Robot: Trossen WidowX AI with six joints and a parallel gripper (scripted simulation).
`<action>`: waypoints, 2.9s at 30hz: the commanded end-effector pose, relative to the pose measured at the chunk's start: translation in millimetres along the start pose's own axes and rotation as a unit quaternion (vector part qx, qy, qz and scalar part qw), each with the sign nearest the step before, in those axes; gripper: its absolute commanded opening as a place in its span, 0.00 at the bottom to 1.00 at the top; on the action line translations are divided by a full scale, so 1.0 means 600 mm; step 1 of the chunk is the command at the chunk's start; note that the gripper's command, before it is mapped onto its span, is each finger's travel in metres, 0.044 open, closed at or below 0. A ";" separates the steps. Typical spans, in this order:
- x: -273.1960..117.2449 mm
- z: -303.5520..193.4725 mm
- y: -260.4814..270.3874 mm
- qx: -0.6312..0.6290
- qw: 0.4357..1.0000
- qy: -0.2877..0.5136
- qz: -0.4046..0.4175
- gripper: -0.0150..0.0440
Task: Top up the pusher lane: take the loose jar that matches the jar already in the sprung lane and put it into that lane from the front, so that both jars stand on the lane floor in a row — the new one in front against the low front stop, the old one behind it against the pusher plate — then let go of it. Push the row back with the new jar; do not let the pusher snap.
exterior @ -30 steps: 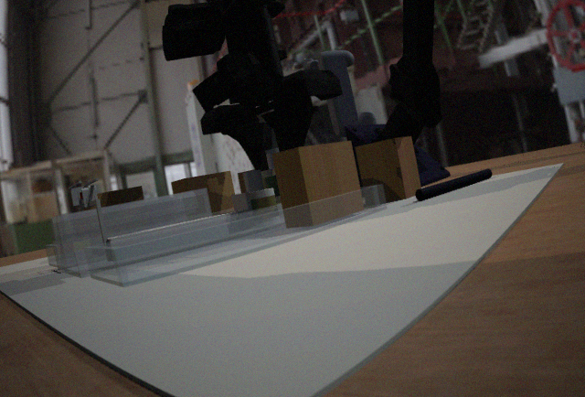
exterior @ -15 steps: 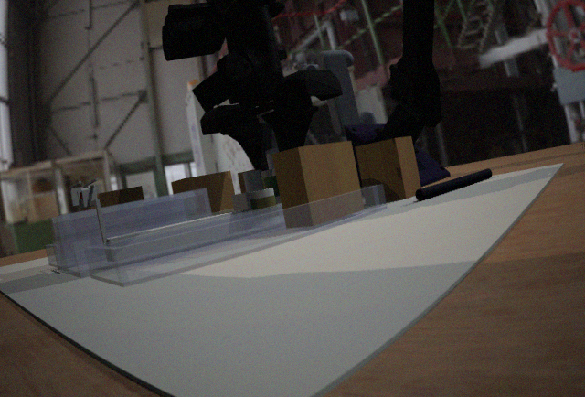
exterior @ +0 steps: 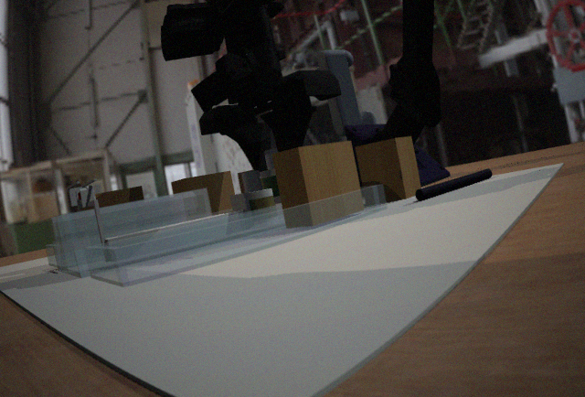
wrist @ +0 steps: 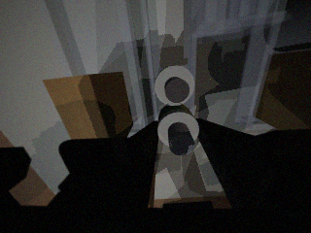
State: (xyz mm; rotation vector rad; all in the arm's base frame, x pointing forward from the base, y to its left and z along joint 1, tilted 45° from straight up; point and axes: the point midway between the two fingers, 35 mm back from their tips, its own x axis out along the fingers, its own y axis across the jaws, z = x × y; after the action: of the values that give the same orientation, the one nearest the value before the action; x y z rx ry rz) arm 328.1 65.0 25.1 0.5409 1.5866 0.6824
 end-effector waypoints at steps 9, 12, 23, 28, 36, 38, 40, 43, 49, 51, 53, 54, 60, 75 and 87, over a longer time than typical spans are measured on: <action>-0.002 0.014 0.003 -0.007 1.000 -0.011 0.002 0.25; -0.001 0.014 0.003 -0.007 1.000 -0.011 0.002 0.25; 0.005 0.014 0.003 -0.007 1.000 -0.011 0.002 0.25; 0.007 0.014 0.004 -0.007 1.000 -0.011 0.002 0.25; 0.011 0.014 0.003 -0.007 1.000 -0.011 0.002 0.25; 0.012 0.013 0.003 -0.007 1.000 -0.011 0.002 0.25; 0.013 0.013 0.003 -0.007 1.000 -0.011 0.002 0.25; 0.015 0.013 0.003 -0.007 1.000 -0.011 0.002 0.25; 0.018 0.013 0.003 -0.007 1.000 -0.011 0.003 0.25; 0.019 0.012 0.003 -0.007 1.000 -0.011 0.003 0.25; 0.020 0.012 0.003 -0.007 1.000 -0.011 0.003 0.25; 0.020 0.012 0.003 -0.007 1.000 -0.011 0.003 0.25; 0.023 0.012 0.002 -0.007 1.000 -0.011 0.003 0.25; 0.030 0.010 0.001 -0.007 1.000 -0.011 0.003 0.25; 0.035 0.009 0.000 -0.007 1.000 -0.011 0.003 0.25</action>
State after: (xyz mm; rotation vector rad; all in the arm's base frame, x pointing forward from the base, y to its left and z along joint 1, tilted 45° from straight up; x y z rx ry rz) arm 328.8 79.0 10.5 0.5360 1.5710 0.6856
